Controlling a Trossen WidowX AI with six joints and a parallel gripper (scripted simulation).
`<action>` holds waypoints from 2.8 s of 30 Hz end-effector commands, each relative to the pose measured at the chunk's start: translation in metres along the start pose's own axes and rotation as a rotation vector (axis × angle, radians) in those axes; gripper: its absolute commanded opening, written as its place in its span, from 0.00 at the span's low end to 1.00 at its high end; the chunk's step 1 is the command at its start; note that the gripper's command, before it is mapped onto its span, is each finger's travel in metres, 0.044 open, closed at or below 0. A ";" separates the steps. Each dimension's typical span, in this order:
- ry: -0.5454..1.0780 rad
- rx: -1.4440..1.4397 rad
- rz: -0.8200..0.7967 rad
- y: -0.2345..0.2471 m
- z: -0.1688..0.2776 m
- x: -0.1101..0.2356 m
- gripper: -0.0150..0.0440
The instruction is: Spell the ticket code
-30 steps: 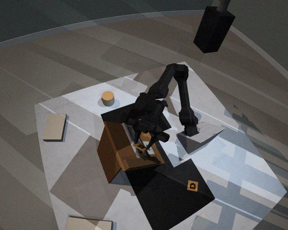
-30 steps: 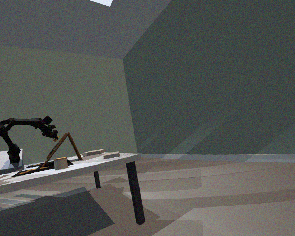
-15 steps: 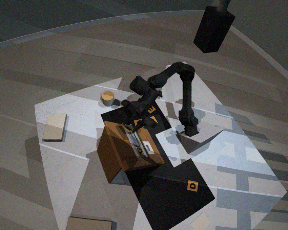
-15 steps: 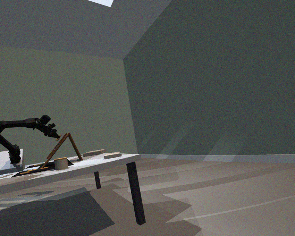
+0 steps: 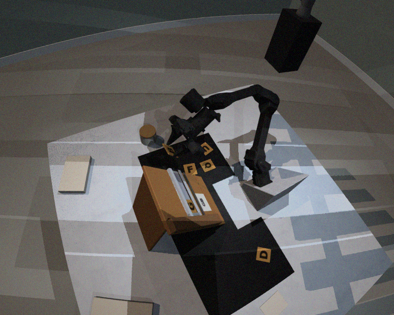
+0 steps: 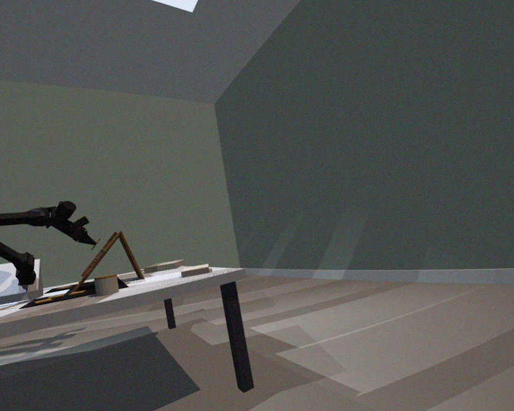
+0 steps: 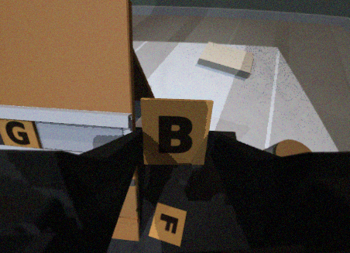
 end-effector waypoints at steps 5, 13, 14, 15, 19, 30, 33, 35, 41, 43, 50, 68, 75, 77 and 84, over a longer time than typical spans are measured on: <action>0.068 -0.013 0.097 -0.023 0.029 0.015 0.25; 0.068 -0.013 0.099 -0.026 0.029 -0.012 0.25; 0.067 -0.013 0.100 -0.027 0.030 -0.018 0.25; 0.067 -0.013 0.100 -0.028 0.031 -0.024 0.25; 0.066 -0.013 0.102 -0.029 0.032 -0.033 0.25; 0.066 -0.013 0.101 -0.029 0.032 -0.032 0.25; 0.066 -0.013 0.101 -0.027 0.032 -0.031 0.25; 0.066 -0.013 0.101 -0.026 0.032 -0.031 0.25; 0.066 -0.013 0.101 -0.023 0.032 -0.032 0.25; 0.066 -0.013 0.101 -0.022 0.032 -0.032 0.25; 0.067 -0.013 0.101 -0.018 0.032 -0.033 0.25; 0.067 -0.013 0.100 -0.009 0.032 -0.034 0.25; 0.067 -0.013 0.100 -0.006 0.031 -0.035 0.25; 0.067 -0.013 0.100 -0.005 0.031 -0.035 0.25; 0.067 -0.013 0.099 -0.001 0.030 -0.035 0.25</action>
Point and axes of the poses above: the point midway between the two fingers, 35 mm back from their tips, its own x axis back along the fingers, its own y axis across the jaws, z = x × y, the point moved 5 cm from there along x, back along the fingers, and after that the axes turned 8 degrees about x, right-handed, at the moved point
